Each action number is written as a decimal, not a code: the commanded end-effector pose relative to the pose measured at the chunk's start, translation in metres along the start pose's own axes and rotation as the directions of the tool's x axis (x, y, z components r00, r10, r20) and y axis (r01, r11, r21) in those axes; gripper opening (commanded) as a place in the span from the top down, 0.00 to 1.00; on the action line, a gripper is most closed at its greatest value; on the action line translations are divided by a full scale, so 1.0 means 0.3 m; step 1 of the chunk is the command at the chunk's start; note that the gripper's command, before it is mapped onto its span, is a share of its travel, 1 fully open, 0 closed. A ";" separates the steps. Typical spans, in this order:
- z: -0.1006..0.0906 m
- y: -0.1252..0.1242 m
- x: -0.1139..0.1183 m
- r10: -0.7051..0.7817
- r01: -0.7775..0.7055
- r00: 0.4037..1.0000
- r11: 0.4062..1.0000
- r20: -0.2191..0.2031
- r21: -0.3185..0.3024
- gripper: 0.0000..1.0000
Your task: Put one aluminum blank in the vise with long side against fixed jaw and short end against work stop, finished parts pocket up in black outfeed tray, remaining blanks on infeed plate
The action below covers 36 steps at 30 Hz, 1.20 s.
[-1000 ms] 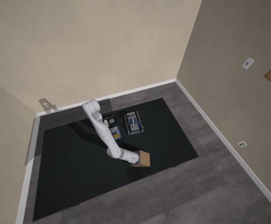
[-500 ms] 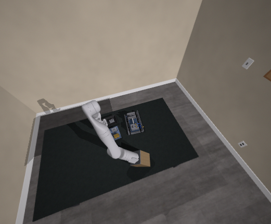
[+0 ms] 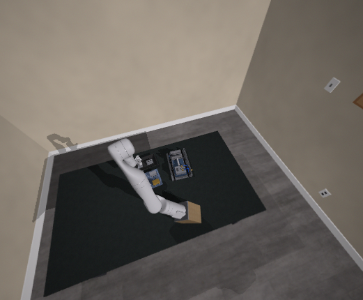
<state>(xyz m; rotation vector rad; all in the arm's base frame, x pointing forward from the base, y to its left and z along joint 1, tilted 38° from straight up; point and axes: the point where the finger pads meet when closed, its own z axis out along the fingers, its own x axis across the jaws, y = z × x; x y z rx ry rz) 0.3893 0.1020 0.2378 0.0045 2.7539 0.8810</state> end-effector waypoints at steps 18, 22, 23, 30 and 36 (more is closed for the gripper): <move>-0.105 -0.034 -0.021 0.023 -0.023 0.999 1.000 0.027 0.012 1.00; -0.121 -0.060 -0.051 0.025 -0.025 0.999 1.000 0.036 0.003 1.00; -0.131 -0.078 -0.069 0.026 -0.026 0.999 1.000 0.041 -0.002 1.00; -0.215 -0.357 -0.241 0.059 -0.055 0.994 0.998 0.087 -0.040 1.00; -0.230 -0.593 -0.299 0.092 -0.089 0.991 0.995 0.095 -0.043 1.00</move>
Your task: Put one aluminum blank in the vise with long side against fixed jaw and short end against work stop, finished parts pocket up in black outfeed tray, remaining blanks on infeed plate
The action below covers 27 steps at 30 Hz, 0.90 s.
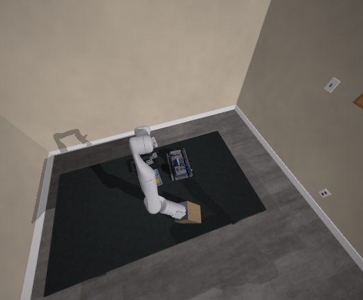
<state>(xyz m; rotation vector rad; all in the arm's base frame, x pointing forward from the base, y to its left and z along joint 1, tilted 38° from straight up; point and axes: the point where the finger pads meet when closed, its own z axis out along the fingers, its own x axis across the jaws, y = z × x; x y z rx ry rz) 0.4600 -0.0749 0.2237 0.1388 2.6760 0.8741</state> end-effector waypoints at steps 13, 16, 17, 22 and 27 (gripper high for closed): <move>0.109 -0.681 -0.002 0.120 -0.119 0.991 0.993 -0.062 0.019 1.00; 0.113 -0.698 0.004 0.122 -0.121 0.990 0.992 -0.066 0.021 1.00; 0.116 -0.708 0.007 0.124 -0.123 0.990 0.992 -0.068 0.023 1.00; 0.117 -0.712 0.008 0.125 -0.123 0.990 0.992 -0.068 0.023 1.00; 0.117 -0.712 0.008 0.125 -0.123 0.990 0.992 -0.068 0.023 1.00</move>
